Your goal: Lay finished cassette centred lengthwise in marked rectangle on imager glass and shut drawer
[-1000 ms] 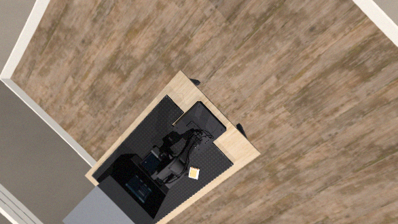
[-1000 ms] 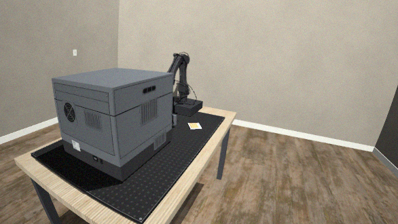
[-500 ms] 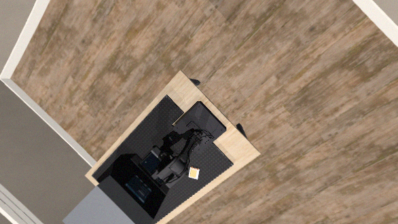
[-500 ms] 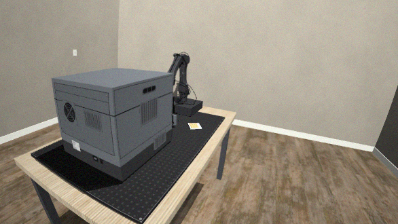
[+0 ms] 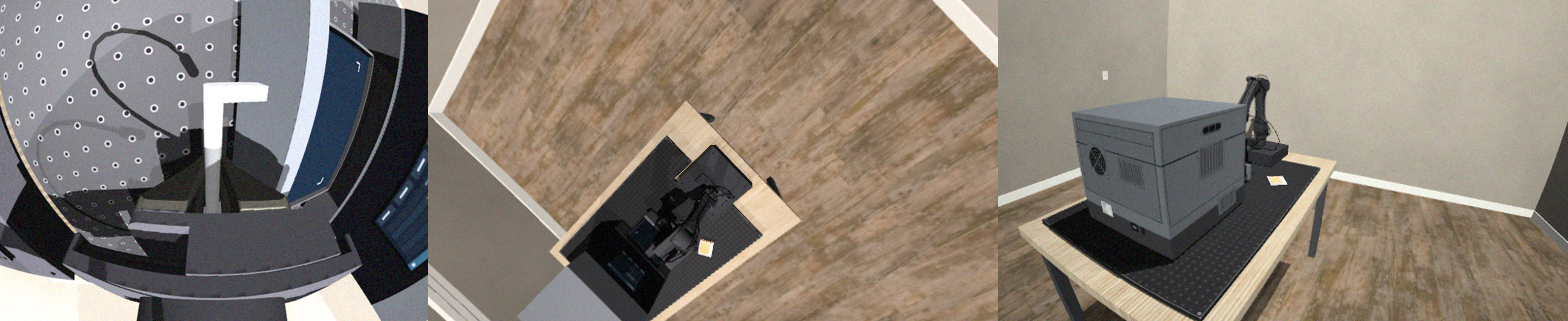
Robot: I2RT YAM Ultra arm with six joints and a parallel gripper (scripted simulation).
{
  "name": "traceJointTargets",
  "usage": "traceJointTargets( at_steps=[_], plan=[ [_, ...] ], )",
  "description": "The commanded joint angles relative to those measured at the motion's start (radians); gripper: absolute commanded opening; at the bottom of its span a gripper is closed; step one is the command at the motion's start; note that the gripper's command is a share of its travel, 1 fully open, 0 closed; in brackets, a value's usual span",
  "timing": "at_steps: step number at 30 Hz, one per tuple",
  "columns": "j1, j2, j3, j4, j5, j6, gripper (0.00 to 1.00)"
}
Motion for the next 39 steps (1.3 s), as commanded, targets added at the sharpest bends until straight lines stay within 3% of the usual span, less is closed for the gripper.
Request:
traceJointTargets(
  at_steps=[1,22,24,27,39],
  plan=[
    [-0.013,-0.040,-0.018,-0.093,-0.014,-0.008,0.00],
    [-0.013,-0.040,-0.018,-0.093,-0.014,-0.008,0.00],
    [-0.012,-0.038,0.028,-0.093,-0.013,-0.008,0.00],
    [-0.009,0.006,0.044,-0.098,-0.013,-0.007,0.00],
    [0.000,0.054,0.101,-0.111,-0.011,-0.001,0.00]
  ],
)
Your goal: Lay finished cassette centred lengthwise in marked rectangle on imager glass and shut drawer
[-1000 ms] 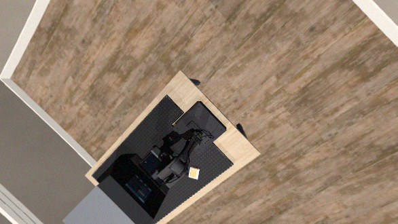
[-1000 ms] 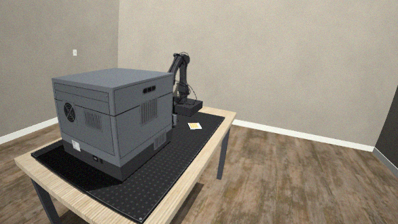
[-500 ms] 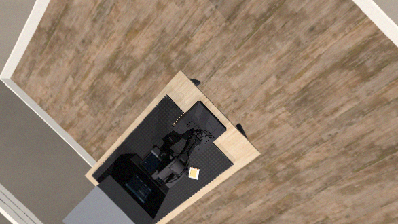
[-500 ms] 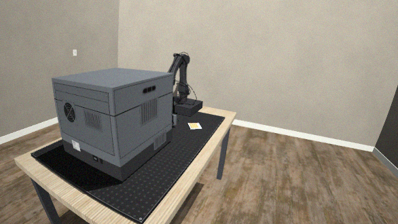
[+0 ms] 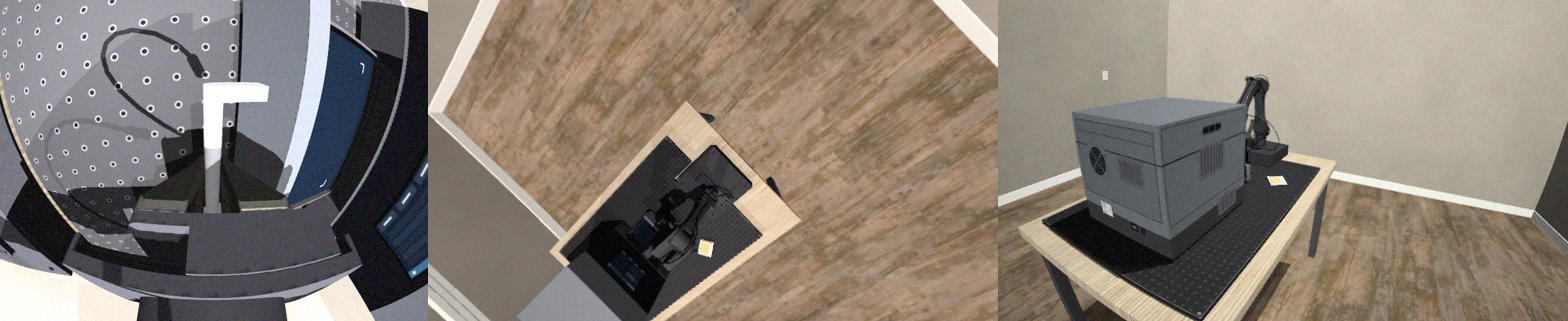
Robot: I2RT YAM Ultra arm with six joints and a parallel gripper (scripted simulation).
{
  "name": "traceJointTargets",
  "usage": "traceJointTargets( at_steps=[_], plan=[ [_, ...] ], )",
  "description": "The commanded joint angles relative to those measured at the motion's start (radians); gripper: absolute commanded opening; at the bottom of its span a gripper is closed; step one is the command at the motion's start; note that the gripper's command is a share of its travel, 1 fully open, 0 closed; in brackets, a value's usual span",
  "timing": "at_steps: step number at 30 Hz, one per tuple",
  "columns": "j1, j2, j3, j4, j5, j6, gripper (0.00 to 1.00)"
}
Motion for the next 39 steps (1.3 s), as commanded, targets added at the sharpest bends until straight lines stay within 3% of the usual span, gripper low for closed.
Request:
traceJointTargets(
  at_steps=[1,37,38,39],
  plan=[
    [0.000,0.017,0.043,-0.057,-0.009,-0.001,0.00],
    [0.000,-0.004,0.044,-0.058,-0.008,-0.001,0.00],
    [0.000,-0.004,0.044,-0.058,-0.008,-0.001,0.35],
    [0.000,-0.004,0.044,-0.058,-0.008,-0.001,0.35]
  ],
)
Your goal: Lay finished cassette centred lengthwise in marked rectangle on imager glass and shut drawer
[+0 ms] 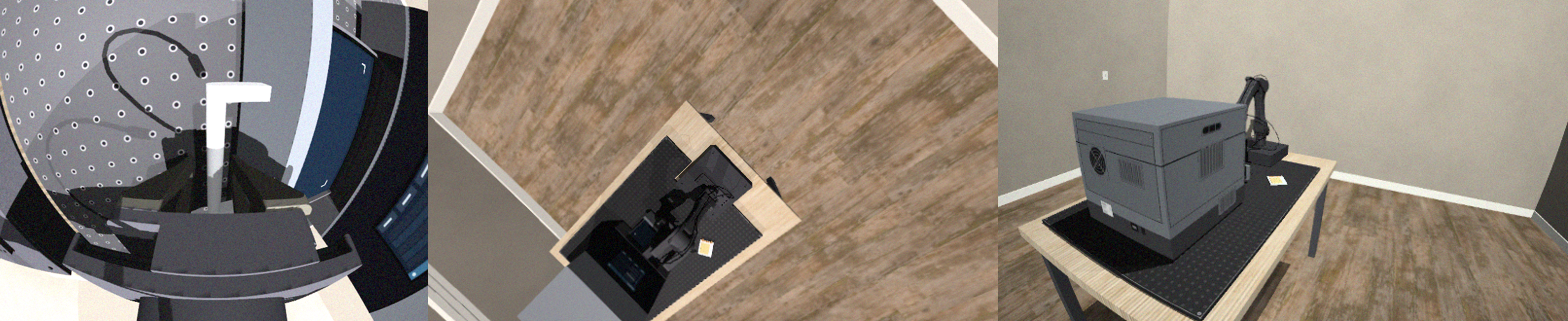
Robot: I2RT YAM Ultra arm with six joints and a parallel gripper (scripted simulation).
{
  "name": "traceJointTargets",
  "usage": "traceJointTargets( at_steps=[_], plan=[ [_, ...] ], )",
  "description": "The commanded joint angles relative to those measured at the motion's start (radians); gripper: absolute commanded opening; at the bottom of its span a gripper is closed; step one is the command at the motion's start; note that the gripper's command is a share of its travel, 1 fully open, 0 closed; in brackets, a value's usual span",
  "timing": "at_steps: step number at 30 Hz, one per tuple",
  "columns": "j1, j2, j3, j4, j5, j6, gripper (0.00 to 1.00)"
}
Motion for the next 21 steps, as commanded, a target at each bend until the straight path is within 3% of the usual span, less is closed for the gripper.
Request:
traceJointTargets(
  at_steps=[1,21],
  plan=[
    [0.000,-0.014,0.031,-0.051,-0.008,-0.001,0.35],
    [-0.002,-0.008,0.012,-0.040,-0.003,0.001,0.35]
  ],
)
